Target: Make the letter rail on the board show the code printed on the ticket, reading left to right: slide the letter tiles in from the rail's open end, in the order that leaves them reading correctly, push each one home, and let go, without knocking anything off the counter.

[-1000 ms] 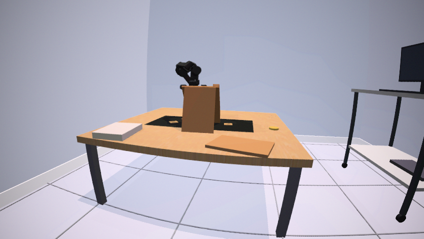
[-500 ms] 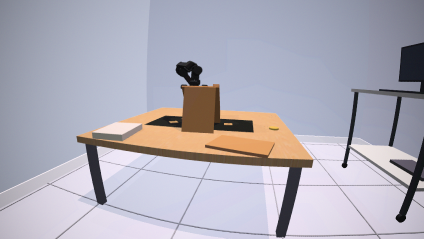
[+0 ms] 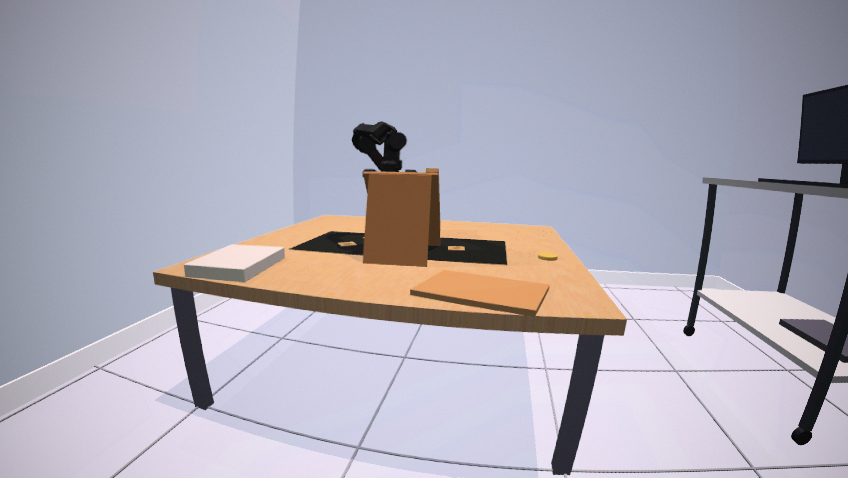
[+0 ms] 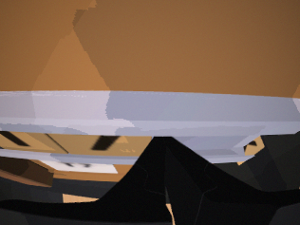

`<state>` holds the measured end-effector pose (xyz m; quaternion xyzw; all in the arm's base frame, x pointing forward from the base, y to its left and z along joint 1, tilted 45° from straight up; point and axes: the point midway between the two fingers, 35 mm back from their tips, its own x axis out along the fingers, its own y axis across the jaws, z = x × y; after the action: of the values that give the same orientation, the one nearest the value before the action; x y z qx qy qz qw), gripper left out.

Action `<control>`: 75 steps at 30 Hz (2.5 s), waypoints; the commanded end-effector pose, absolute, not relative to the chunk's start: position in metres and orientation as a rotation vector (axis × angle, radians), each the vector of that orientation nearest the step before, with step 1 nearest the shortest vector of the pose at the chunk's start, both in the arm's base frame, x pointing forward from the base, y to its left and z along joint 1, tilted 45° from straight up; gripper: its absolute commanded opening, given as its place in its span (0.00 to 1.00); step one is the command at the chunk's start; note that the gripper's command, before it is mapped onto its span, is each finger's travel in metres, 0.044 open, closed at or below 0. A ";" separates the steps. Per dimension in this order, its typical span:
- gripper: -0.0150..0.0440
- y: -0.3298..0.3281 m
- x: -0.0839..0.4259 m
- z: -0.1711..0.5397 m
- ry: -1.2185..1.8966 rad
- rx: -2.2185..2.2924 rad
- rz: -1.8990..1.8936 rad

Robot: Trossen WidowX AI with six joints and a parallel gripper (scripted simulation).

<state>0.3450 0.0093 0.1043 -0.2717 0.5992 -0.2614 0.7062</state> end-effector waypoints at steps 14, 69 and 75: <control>0.25 0.012 0.345 0.102 1.329 -0.600 -0.582; 1.00 0.140 0.231 0.153 0.686 -0.719 -0.315; 1.00 0.140 0.231 0.153 0.686 -0.719 -0.315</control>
<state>0.2306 0.1401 0.1521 -0.3454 0.3302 -0.1497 0.8656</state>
